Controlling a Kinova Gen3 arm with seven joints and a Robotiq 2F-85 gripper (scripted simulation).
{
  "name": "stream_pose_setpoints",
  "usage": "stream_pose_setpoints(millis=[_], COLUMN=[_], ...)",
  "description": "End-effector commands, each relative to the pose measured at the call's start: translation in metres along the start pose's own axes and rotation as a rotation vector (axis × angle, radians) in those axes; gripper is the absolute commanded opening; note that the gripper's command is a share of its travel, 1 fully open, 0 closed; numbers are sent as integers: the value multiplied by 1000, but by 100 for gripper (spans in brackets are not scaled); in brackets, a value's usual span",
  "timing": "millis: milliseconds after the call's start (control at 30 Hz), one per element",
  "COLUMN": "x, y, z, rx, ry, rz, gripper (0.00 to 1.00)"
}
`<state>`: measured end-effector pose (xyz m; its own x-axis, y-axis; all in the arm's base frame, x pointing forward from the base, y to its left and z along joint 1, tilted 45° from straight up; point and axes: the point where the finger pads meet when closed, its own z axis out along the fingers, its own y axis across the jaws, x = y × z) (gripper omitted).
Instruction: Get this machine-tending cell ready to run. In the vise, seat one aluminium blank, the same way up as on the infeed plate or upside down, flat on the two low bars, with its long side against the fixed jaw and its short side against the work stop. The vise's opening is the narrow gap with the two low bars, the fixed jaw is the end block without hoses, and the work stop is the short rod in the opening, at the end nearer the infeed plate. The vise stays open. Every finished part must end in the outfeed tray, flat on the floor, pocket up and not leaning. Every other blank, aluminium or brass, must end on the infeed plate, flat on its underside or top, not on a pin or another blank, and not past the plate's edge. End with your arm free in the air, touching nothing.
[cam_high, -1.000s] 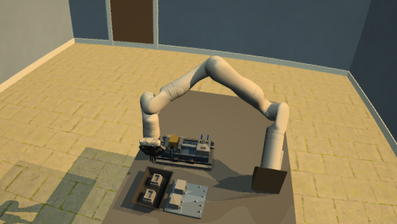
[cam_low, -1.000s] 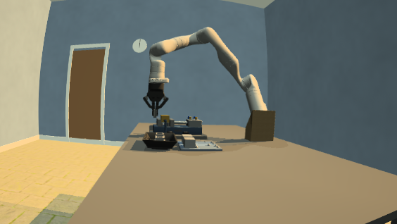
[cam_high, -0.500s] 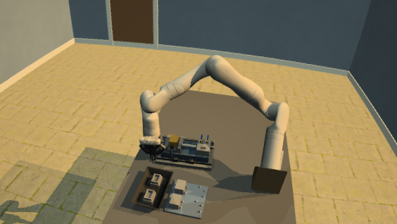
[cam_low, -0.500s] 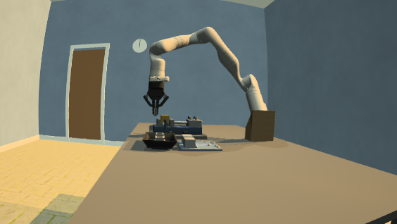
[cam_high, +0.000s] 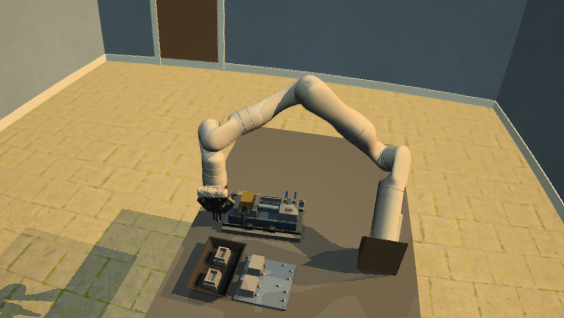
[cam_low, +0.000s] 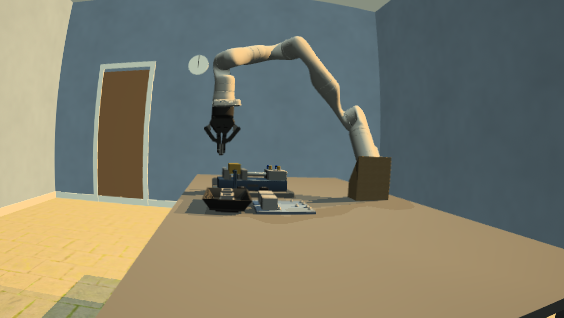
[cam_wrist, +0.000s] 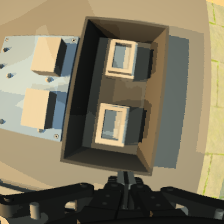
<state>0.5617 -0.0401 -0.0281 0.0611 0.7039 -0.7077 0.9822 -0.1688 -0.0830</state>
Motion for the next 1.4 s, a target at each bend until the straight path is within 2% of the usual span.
stream_pose_setpoints(millis=[0, 400, 800, 867, 1067, 1300, 1367], x=[1, 1, -4, -20, -94, -174, -174], y=[2, 2, 3, 4, 3, -10, -10], z=[-11, -27, -29, -31, -36, -36, -36], rx=[-10, -10, -11, -13, -19, -19, -19], ry=[5, 5, 5, 3, -1, -2, -2], rz=[0, 0, 0, 1, 3, 4, 4], gripper=[0, 0, 0, 0, 0, 0, 0])
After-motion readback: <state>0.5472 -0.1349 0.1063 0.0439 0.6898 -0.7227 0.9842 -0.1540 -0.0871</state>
